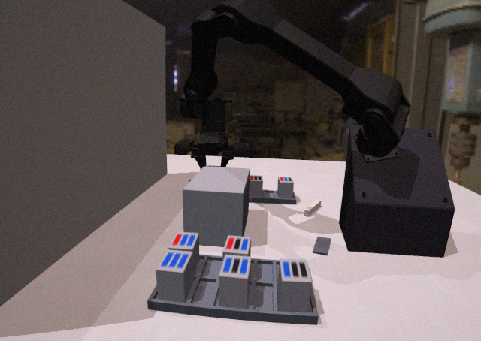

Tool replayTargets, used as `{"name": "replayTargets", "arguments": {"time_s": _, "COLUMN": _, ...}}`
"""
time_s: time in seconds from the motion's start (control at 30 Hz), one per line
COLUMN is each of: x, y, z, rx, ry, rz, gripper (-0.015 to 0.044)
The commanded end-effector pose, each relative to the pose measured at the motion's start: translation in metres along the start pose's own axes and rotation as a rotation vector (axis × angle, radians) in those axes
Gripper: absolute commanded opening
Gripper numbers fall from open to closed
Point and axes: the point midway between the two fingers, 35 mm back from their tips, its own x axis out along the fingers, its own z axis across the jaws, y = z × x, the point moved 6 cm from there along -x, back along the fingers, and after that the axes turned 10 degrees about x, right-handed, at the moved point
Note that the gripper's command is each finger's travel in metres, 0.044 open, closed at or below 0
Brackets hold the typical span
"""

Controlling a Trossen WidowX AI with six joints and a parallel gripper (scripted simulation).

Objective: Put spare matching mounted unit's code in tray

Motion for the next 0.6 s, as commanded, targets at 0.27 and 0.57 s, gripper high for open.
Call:
{"name": "replayTargets", "arguments": {"time_s": 0.27, "x": 0.0074, "y": -0.0009, "z": 0.0018, "rx": 0.000, "ry": -0.003, "rz": -0.002, "gripper": 0.0053}}
{"name": "replayTargets", "arguments": {"time_s": 0.57, "x": 0.0074, "y": -0.0009, "z": 0.0018, "rx": 0.000, "ry": -0.003, "rz": -0.002, "gripper": 0.0289}}
